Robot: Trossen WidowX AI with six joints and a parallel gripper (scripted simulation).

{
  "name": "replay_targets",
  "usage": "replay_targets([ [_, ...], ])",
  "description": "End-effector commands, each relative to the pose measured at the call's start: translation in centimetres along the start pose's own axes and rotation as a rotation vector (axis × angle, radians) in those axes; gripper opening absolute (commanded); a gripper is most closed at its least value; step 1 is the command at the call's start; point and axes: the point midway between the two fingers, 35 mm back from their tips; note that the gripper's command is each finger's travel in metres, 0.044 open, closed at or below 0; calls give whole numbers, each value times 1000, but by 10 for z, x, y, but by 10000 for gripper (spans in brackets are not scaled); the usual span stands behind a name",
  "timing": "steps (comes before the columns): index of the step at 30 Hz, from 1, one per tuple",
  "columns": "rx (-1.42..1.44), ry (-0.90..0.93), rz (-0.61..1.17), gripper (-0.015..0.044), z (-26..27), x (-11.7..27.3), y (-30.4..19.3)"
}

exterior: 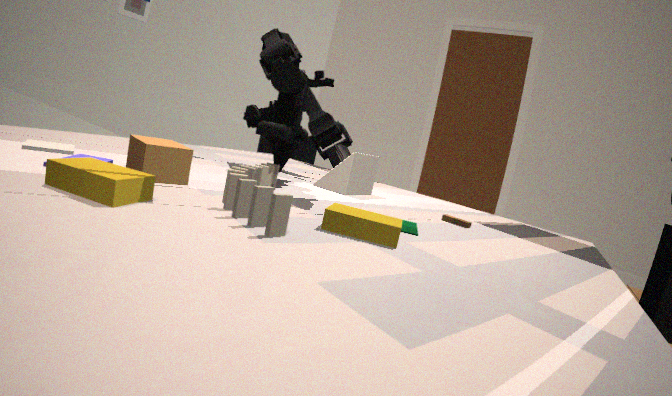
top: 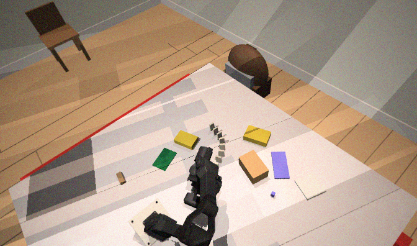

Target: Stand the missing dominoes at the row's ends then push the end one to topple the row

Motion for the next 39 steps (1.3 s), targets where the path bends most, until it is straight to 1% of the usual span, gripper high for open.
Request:
replay_targets([
  [1, 9, 5, -10, 0, -1, -14, 0],
  [29, 8, 7, -10, 0, 40, -12, 4],
  [30, 3, 2, -7, 0, 32, -13, 3],
  [34, -118, 48, -23, 0, 37, 2, 29],
  [39, -78, 23, 4, 0, 45, 19, 22],
])
Point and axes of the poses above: the point midway between the two fingers, 35 mm back from their tips, its own x axis back along the fingers, its own z axis across the jaws, y = z × x, and after that the axes turned 5 degrees about x, right-handed
